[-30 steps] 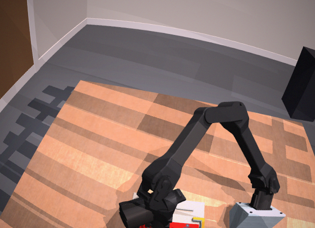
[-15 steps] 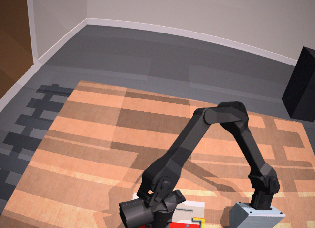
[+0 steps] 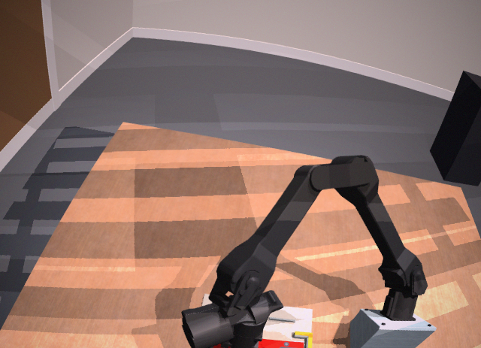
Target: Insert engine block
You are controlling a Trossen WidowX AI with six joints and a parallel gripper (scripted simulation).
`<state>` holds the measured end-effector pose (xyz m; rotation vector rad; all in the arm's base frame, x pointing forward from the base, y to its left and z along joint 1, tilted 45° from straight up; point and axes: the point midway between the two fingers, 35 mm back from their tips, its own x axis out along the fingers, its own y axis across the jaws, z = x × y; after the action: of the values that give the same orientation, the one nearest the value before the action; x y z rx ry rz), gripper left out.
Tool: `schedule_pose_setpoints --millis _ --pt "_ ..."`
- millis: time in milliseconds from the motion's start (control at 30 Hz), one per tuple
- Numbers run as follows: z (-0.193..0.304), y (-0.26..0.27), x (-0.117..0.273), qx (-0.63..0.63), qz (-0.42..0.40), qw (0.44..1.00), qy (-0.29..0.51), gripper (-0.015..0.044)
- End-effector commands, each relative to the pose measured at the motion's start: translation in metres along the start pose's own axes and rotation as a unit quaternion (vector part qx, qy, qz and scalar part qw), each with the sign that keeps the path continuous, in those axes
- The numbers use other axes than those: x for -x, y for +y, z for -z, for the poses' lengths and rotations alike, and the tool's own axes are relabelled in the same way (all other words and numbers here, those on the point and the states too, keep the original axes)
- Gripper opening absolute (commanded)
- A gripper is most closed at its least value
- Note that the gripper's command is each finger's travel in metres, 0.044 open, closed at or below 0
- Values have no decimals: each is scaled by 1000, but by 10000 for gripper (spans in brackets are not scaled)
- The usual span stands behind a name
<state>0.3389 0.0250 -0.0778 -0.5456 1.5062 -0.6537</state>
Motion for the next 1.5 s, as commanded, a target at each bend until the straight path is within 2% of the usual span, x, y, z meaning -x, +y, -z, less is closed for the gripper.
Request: schedule_pose_setpoints --millis 0,633,1000,1300,1467 --pt "0 0 -2 3 2 1000 0 159" --pt "0 0 -6 3 2 1000 0 159" --pt "0 0 -5 0 0 1000 0 440" --pt "0 0 -5 0 0 1000 0 440" --pt "1 0 10 3 1 1000 0 440"
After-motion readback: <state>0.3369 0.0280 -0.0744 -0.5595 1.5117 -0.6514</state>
